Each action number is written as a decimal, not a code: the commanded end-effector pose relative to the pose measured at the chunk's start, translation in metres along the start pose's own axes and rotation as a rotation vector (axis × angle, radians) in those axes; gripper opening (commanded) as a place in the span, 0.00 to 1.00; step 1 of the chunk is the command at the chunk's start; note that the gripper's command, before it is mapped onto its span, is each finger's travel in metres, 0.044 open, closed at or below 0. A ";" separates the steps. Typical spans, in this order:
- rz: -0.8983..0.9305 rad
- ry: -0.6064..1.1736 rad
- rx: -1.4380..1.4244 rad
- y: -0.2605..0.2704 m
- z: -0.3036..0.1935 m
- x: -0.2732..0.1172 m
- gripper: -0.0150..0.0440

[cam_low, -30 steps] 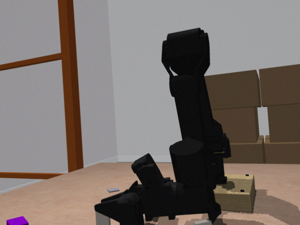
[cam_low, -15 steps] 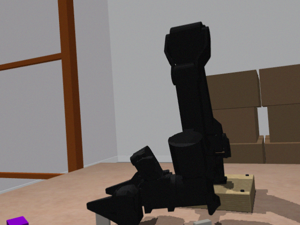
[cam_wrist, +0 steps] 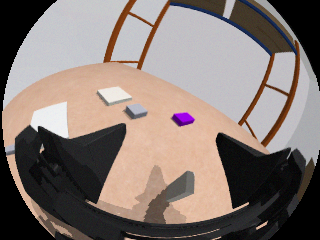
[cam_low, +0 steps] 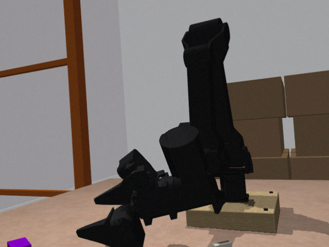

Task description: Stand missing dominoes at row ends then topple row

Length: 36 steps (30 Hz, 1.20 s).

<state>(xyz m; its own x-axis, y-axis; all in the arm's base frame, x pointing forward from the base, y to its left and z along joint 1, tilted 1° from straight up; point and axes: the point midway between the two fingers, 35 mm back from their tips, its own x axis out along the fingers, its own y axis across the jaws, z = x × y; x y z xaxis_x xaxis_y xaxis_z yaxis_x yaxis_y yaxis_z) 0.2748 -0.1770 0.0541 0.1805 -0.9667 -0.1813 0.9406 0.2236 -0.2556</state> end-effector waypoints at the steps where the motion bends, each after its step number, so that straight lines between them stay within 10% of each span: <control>1: 0.189 0.209 -0.403 0.032 0.005 0.034 1.00; 36: 1.114 0.894 -1.015 -0.047 0.047 -0.007 1.00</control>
<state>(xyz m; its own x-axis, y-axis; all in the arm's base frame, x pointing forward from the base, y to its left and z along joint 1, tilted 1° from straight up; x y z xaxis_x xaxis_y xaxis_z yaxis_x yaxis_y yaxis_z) 0.2673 -0.2073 0.0743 0.0419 -0.2384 -0.9703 -0.0165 0.9708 -0.2393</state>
